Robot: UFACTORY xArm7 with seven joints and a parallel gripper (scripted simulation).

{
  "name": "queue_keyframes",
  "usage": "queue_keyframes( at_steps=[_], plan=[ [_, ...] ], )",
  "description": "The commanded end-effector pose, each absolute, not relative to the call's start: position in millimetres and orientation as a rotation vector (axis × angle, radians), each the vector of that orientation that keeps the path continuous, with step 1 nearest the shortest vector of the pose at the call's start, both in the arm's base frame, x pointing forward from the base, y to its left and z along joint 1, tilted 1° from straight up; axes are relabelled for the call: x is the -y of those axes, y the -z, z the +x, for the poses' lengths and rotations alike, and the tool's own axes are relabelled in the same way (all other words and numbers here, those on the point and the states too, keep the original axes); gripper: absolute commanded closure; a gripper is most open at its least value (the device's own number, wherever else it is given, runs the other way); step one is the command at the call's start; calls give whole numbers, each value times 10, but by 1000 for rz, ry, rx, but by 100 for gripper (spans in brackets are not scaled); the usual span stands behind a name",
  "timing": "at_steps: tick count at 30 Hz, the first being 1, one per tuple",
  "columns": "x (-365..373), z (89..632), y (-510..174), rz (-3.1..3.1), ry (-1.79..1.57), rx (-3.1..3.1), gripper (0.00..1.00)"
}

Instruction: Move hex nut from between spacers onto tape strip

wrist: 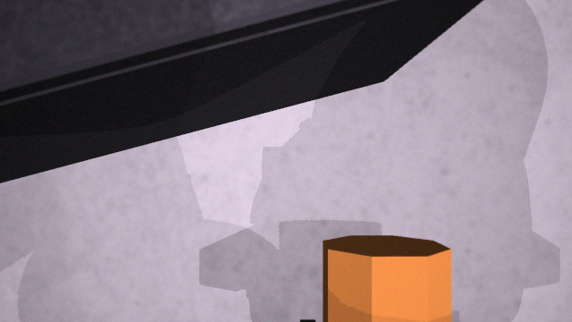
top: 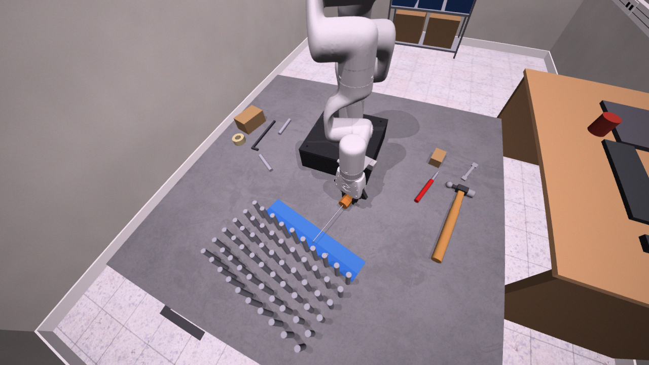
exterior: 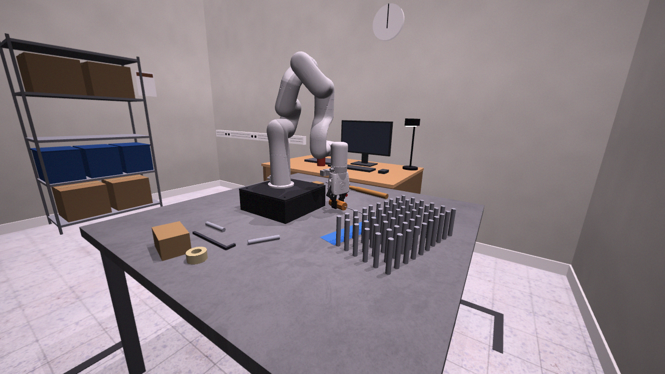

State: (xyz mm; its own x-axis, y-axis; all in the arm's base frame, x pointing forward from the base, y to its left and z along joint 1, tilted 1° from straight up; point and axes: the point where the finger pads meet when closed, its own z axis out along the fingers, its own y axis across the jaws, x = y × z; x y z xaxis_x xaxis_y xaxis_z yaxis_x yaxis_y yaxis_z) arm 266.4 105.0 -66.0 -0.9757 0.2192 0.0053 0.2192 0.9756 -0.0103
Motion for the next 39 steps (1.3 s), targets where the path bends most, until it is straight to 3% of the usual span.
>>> queue_keyframes(
  at_steps=[1,39],
  plan=[
    [-1031,2669,654,-346,-13,3118,100],
    [-1016,2666,805,-346,-13,3118,100]
  ],
)
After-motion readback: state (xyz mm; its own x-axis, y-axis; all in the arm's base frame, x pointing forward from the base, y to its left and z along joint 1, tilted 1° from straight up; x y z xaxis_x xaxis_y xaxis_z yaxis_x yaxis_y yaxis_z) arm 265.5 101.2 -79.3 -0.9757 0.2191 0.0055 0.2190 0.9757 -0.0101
